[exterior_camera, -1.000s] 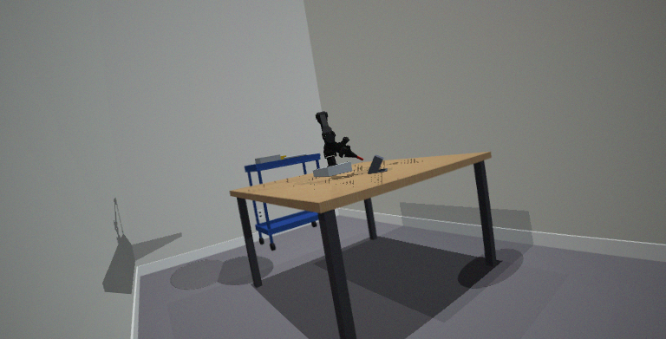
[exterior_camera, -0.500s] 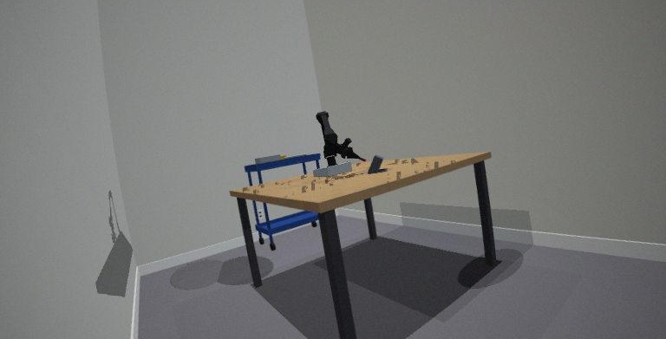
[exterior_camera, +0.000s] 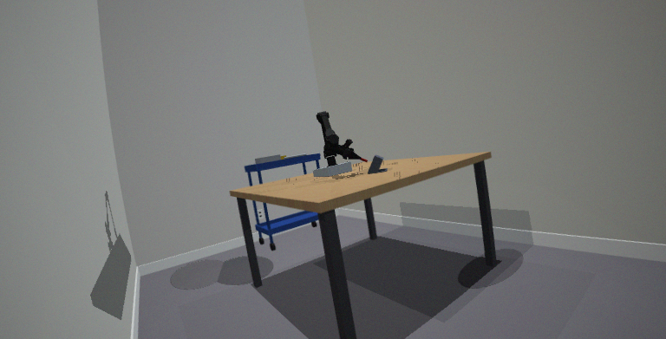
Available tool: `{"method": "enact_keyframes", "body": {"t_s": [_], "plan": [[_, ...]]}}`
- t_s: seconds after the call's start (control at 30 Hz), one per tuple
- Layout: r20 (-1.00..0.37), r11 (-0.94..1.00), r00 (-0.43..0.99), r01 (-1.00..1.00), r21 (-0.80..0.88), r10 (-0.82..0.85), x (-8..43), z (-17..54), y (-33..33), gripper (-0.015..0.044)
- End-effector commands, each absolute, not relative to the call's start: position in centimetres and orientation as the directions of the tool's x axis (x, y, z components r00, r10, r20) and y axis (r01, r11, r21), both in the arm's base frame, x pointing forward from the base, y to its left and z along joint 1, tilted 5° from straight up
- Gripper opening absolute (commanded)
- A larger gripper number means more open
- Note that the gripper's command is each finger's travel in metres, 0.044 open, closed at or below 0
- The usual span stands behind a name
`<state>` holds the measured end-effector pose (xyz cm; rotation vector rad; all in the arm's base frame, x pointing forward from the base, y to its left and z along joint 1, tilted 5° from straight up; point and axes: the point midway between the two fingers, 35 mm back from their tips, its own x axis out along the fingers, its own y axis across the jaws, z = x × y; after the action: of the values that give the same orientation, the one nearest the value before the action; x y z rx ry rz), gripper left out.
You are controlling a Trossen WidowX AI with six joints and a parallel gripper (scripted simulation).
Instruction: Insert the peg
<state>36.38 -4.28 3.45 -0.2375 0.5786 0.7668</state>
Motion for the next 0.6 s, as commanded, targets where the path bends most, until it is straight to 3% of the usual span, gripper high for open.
{"method": "enact_keyframes", "body": {"t_s": [0.0, 0.57], "plan": [[-0.568, 0.704, 0.575, -0.71, 0.009, 0.588, 36.5, 3.2, -4.0, 0.0], [-0.566, 0.704, 0.577, -0.71, 0.008, 0.589, 37.5, 2.2, -2.9, 0.0]]}}
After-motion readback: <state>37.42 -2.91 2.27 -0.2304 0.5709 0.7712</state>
